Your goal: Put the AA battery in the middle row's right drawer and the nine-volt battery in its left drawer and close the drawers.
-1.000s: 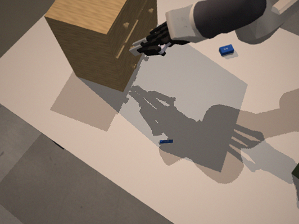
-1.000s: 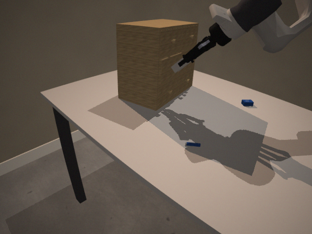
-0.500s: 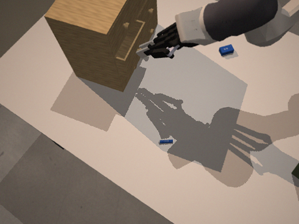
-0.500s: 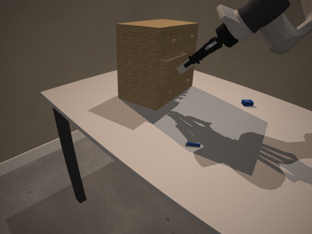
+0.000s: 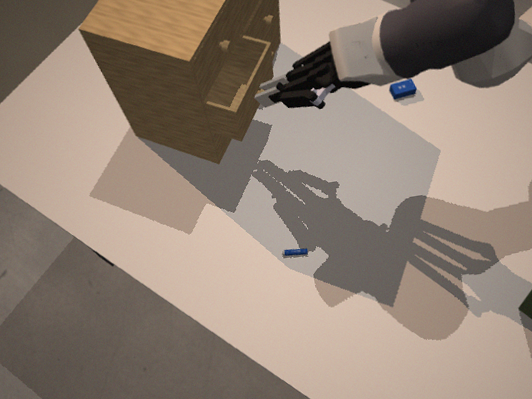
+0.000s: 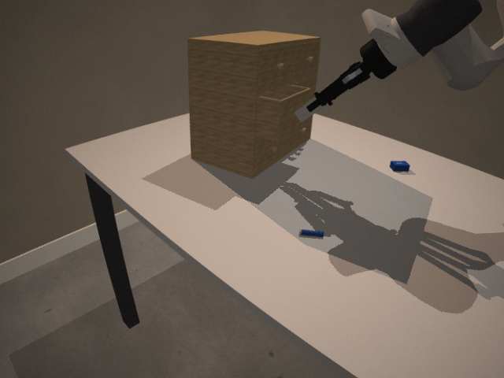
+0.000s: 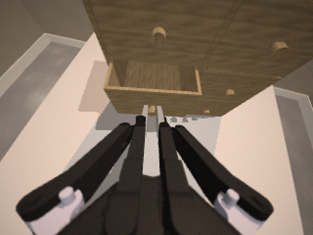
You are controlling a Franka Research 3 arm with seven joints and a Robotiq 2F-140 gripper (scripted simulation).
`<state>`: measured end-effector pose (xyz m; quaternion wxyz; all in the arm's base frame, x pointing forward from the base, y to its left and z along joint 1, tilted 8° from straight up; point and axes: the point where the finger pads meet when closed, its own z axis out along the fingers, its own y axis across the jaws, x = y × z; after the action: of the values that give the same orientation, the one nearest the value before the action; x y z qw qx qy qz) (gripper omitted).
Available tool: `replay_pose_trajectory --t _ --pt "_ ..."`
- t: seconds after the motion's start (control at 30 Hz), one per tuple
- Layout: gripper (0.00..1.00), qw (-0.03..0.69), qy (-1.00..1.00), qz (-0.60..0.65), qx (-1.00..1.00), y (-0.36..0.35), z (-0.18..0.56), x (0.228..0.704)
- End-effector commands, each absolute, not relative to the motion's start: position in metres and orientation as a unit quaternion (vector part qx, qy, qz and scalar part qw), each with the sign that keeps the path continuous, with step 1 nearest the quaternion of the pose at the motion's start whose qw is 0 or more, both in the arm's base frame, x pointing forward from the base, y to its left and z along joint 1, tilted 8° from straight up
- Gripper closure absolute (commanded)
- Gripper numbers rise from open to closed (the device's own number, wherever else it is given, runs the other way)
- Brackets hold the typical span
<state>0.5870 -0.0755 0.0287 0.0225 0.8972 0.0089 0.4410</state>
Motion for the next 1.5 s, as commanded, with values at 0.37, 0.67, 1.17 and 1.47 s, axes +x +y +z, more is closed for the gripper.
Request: replay_pose_trajectory --t 0.37,0.67,1.17,1.47 --pt "0.92 0.023 0.007 0.442 0.897 -0.076 0.028 0.579" --pt "0.92 0.023 0.007 0.441 0.897 -0.076 0.027 0.576" --pt "0.92 0.023 0.007 0.442 0.897 -0.076 0.027 0.574" --pt "0.92 0.023 0.007 0.442 0.897 -0.076 0.027 0.574"
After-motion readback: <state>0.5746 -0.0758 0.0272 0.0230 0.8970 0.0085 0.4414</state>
